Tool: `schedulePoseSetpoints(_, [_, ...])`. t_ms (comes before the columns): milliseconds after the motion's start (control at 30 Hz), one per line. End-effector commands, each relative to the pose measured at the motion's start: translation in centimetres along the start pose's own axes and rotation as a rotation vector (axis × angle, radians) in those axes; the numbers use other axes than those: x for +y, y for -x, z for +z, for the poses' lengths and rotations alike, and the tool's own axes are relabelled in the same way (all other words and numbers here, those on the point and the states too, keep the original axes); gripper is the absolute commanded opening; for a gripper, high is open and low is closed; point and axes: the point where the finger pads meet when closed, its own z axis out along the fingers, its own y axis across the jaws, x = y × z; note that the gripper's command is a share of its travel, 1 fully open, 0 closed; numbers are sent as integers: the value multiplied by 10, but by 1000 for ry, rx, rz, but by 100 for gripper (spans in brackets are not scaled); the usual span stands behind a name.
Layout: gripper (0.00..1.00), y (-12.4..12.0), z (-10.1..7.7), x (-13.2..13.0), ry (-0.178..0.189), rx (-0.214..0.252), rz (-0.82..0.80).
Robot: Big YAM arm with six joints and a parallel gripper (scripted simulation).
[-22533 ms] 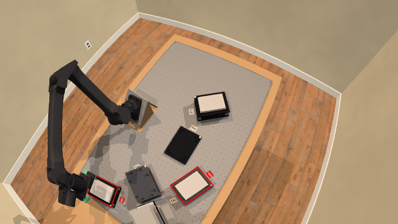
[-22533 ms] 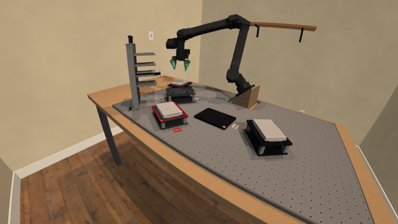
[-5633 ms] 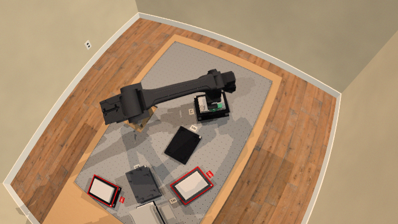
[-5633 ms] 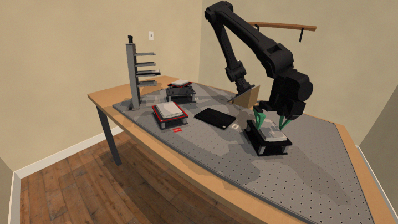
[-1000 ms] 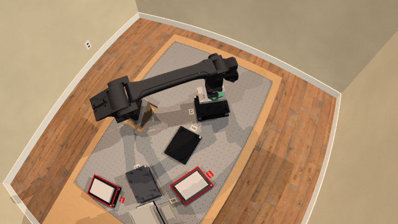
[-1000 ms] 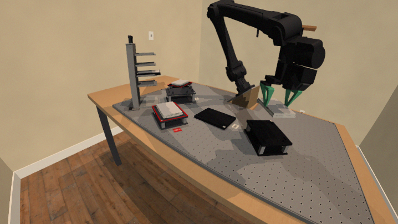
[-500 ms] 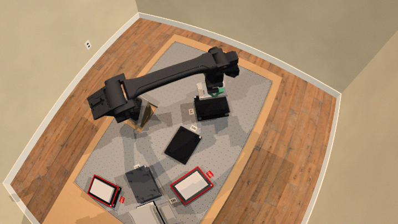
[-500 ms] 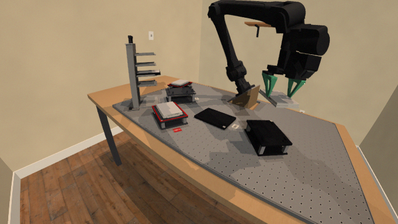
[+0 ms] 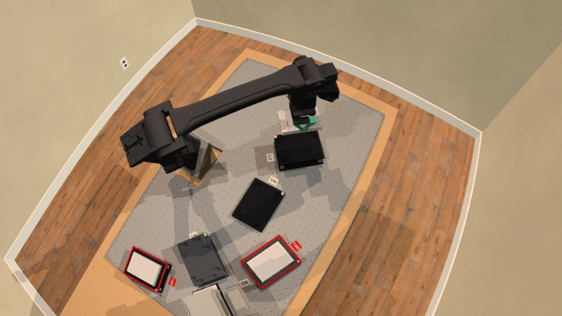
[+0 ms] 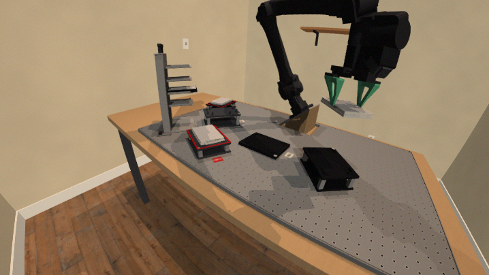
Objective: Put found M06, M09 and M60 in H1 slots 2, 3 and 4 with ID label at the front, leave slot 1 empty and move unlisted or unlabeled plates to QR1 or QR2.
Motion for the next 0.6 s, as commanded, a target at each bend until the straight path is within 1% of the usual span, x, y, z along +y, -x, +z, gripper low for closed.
schedulePoseSetpoints(0, [86, 12, -40, 0, 9, -71, 26])
schedulePoseSetpoints(133, [86, 11, -53, -1, 11, -76, 28])
schedulePoseSetpoints(167, [86, 10, -53, -9, 11, -75, 51])
schedulePoseSetpoints(200, [86, -5, -26, -18, 6, -13, 64])
schedulePoseSetpoints(367, [86, -9, -26, -34, 6, -15, 148])
schedulePoseSetpoints(433, [86, -9, -26, -34, 6, -15, 148])
schedulePoseSetpoints(467, [86, 5, -44, -42, 23, -62, 190])
schedulePoseSetpoints(533, [86, -13, -26, -43, 6, -14, 198])
schedulePoseSetpoints(567, [86, -14, -26, -46, 5, -12, 214])
